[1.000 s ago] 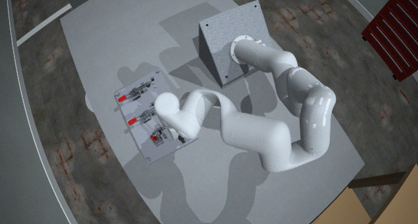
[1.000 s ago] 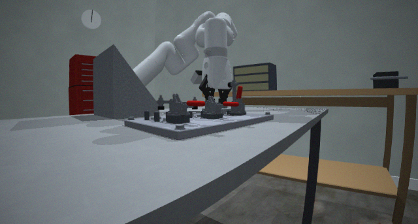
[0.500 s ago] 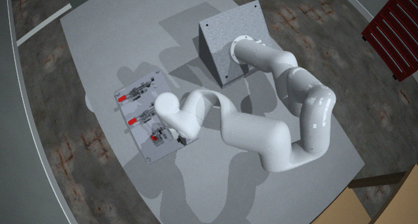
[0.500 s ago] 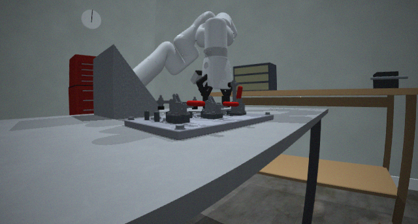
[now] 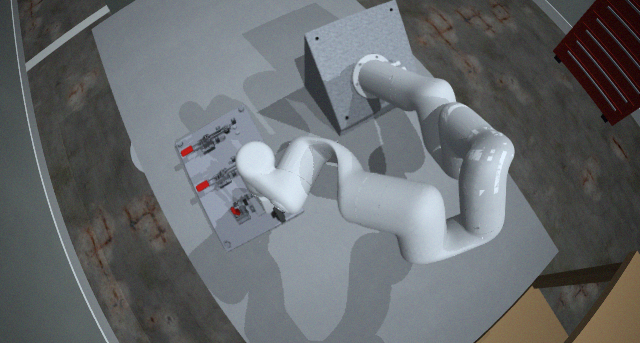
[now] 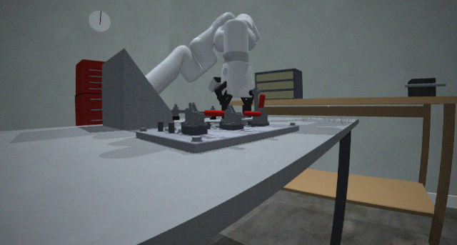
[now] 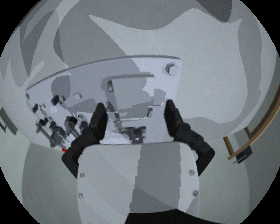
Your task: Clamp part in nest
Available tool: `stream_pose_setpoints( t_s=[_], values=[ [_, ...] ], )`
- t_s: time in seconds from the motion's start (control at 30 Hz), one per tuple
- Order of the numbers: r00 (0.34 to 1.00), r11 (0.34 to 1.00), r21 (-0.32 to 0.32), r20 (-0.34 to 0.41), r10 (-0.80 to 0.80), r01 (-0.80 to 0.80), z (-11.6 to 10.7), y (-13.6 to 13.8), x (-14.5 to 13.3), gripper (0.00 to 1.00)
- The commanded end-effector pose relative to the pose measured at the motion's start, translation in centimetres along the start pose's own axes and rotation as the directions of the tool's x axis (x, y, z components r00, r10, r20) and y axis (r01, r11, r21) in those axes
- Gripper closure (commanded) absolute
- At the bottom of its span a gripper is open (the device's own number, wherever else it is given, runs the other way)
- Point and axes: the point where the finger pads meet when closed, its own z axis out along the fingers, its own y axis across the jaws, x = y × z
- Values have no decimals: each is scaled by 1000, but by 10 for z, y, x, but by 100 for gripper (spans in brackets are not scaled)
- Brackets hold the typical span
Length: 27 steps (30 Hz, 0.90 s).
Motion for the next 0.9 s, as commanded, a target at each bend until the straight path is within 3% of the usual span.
stream_pose_setpoints(
  t_s=[0.0, 0.57, 0.87],
  values=[
    [1000, 1000, 0, 3, -1, 1, -1, 0, -1, 0],
    [1000, 1000, 0, 3, -1, 1, -13, 0, -1, 0],
    [1000, 1000, 0, 3, -1, 1, -44, 0, -1, 0]
  ],
)
